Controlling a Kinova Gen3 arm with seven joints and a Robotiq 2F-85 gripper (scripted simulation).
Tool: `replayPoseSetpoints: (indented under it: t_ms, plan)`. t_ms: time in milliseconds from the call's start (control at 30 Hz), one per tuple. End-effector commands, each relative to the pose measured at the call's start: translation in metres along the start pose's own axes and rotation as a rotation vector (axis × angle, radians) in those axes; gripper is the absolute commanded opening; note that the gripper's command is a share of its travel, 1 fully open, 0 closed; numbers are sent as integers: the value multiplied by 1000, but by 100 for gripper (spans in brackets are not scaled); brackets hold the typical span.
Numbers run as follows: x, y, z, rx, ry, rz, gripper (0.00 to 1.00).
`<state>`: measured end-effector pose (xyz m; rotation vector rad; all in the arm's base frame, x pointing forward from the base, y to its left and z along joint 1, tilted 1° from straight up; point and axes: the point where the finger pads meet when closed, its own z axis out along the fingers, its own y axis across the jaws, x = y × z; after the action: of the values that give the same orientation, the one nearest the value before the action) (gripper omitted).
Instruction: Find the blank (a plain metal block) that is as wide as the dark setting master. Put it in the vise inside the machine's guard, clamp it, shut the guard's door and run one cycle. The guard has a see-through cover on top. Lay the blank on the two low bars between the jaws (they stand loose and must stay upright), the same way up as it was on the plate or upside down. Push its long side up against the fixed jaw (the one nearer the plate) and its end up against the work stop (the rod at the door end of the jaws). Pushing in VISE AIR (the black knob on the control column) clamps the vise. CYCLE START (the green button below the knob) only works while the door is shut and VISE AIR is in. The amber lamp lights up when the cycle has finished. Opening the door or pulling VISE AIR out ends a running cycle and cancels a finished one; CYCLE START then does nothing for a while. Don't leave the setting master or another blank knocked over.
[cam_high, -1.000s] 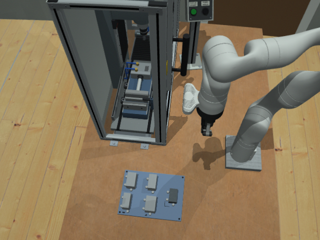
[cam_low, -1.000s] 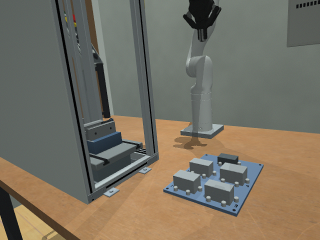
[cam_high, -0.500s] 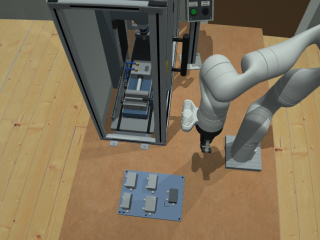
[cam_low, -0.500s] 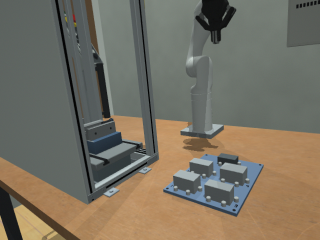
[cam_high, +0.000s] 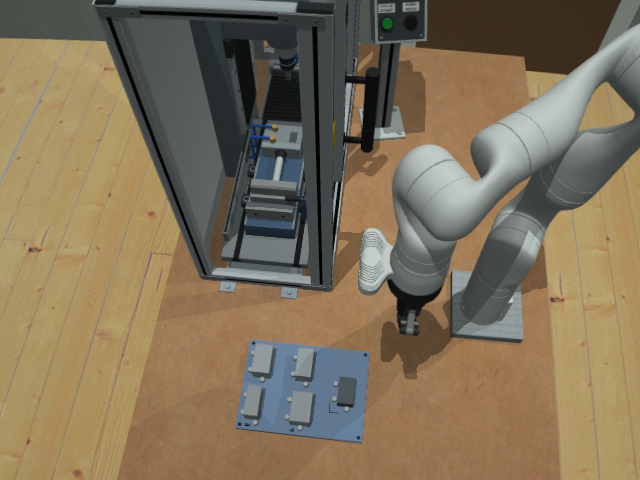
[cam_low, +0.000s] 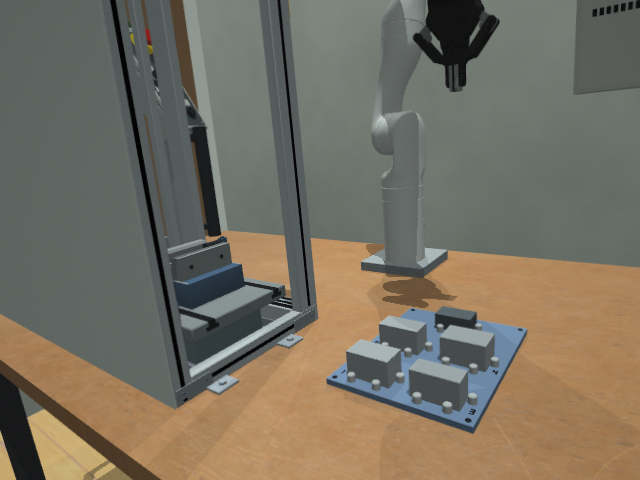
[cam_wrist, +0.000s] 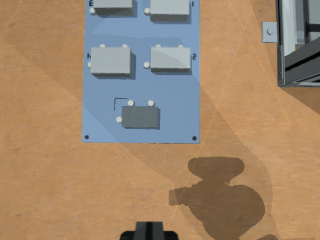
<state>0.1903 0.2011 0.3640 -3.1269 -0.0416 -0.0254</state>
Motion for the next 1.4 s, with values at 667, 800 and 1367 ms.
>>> replayPoseSetpoints:
  t_ms: [667,800,1367]
  plan:
    - [1,-93,29,-12,-4,3,10]
    - [1,-93,29,-12,-4,3,10]
    - [41,-103,33,-12,-4,3,10]
